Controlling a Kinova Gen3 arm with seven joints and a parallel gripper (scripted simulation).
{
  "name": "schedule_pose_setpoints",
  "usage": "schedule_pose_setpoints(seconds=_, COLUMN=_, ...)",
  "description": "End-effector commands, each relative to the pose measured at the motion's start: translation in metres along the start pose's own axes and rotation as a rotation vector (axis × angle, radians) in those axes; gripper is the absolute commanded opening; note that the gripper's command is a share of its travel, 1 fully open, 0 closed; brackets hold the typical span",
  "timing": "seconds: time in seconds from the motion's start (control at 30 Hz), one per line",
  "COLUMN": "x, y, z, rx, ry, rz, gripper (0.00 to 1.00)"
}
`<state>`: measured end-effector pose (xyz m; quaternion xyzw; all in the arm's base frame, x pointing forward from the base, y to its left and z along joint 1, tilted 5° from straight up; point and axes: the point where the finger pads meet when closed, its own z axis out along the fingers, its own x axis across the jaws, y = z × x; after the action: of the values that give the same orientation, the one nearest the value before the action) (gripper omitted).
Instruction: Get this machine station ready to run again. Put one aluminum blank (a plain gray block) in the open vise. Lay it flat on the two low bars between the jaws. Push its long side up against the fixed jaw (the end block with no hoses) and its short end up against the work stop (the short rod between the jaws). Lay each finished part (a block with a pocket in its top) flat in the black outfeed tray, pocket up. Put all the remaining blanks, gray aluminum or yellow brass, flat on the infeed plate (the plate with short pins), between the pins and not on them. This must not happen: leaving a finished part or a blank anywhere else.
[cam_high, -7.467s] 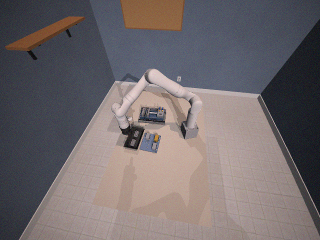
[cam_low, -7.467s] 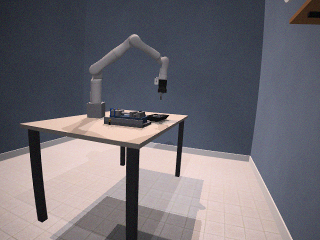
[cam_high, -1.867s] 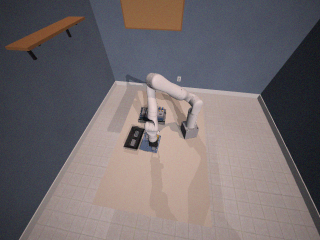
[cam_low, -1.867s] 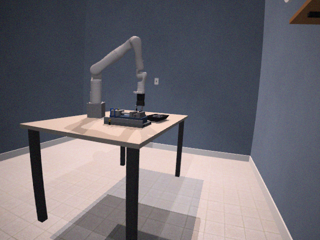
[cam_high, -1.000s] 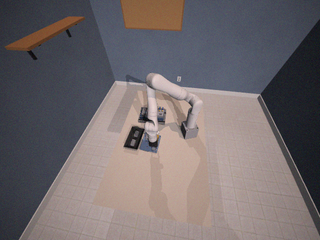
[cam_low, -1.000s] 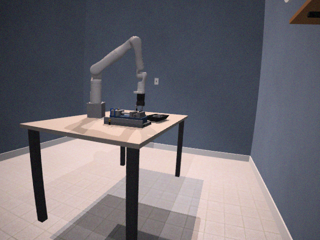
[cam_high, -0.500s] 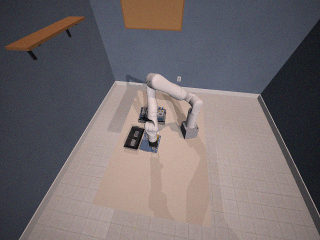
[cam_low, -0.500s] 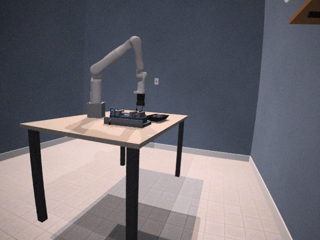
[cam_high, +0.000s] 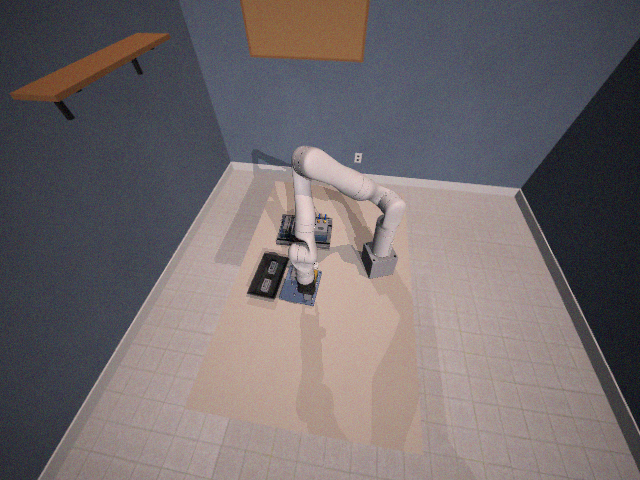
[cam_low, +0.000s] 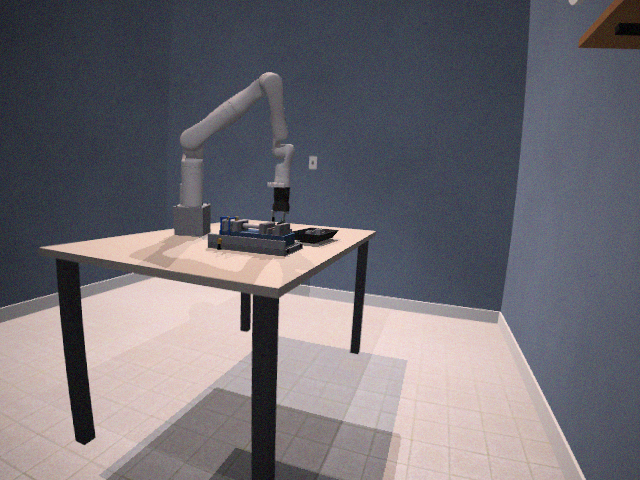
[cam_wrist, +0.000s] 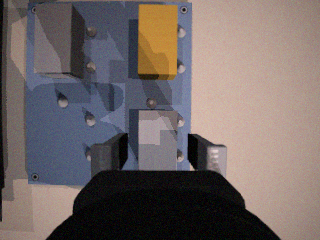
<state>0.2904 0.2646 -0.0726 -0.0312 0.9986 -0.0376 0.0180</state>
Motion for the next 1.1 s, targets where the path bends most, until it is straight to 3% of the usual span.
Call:
schedule_pose_setpoints(seconds=0.0, x=-0.0005, y=0.0005, z=-0.0006, rx=-0.001, ry=-0.001, rz=0.0, gripper=1.0)
schedule_pose_setpoints(seconds=1.07, x=-0.0005, y=0.0005, z=0.0021, rx=-0.001, ry=-0.001, rz=0.0, gripper=1.0)
